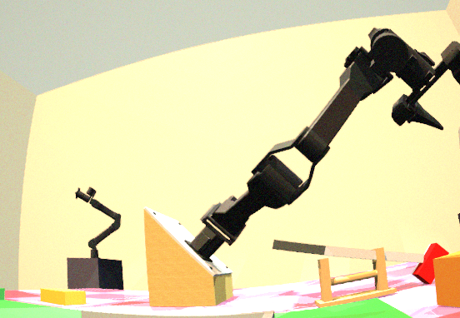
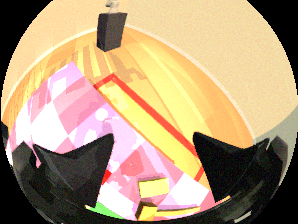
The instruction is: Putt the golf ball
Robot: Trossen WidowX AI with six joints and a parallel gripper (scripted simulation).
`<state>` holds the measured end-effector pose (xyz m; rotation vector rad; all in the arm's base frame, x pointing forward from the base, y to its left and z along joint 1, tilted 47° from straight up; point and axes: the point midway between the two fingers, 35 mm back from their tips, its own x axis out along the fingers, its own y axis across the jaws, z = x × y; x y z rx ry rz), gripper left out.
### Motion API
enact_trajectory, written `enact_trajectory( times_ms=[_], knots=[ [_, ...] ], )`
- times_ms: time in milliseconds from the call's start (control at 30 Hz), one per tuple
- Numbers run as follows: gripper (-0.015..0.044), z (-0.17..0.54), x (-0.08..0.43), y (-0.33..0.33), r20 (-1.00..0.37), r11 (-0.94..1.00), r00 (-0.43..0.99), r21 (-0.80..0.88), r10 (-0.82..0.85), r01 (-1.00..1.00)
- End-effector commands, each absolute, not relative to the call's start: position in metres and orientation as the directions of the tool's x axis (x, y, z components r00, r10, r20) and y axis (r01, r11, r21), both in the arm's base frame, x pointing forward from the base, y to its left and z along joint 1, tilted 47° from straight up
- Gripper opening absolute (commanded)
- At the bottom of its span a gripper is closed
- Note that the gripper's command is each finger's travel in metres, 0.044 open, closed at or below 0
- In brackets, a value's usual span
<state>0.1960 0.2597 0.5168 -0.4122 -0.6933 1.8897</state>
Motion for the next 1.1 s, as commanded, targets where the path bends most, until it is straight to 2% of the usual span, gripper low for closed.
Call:
enact_trajectory(
  times_ms=[0, 67, 267, 467, 767, 1067],
  knots=[
    [0.0426, 0.517, 0.196, 0.26, 0.032, -0.295, -0.404, -0.63, 0.914, -0.718],
    [0.044, 0.522, 0.197, 0.261, 0.062, -0.272, -0.388, -0.612, 0.92, -0.742],
    [0.044, 0.569, 0.115, 0.265, 0.204, -0.311, -0.497, -0.568, 0.844, -0.762],
    [0.044, 0.612, 0.038, 0.236, 0.364, -0.398, -0.603, -0.499, 0.71, -0.77],
    [0.044, 0.658, -0.049, 0.149, 0.592, -0.618, -0.722, -0.43, 0.357, -0.658],
    [0.044, 0.671, -0.083, 0.061, 0.688, -0.783, -0.725, -0.453, -0.004, -0.426]
  ],
)
